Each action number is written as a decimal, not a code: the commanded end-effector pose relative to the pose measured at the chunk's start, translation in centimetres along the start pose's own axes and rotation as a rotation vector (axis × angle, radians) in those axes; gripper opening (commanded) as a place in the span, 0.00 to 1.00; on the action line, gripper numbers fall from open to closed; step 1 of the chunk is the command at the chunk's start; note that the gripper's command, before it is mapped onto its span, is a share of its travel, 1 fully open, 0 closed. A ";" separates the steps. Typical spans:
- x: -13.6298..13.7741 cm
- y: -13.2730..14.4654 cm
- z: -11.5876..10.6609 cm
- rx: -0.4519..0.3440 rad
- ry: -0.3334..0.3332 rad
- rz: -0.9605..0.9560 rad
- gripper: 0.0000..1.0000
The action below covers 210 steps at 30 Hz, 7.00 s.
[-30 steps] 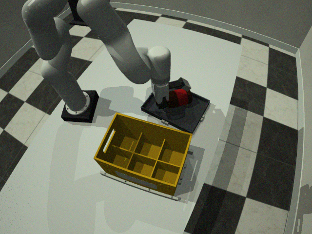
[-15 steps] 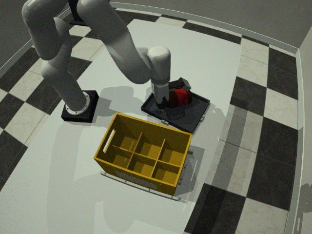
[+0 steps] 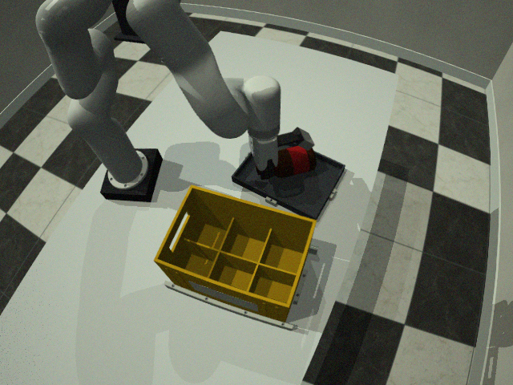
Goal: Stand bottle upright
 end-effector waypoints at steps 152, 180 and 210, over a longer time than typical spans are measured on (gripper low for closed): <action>0.0 -0.1 -15.3 0.004 0.001 0.000 0.00; 0.0 -0.1 -16.0 0.004 0.001 0.000 0.00; 0.0 -0.1 -16.0 0.004 0.001 -0.131 0.00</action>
Point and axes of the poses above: the point where the finger pads meet when closed, its own z axis out along the fingers, its own x axis across the jaws, y = z × x, the point moved 2 cm from there along -z, back along the fingers, and after that the axes turned 4 degrees about -z, right-handed, at the moved point
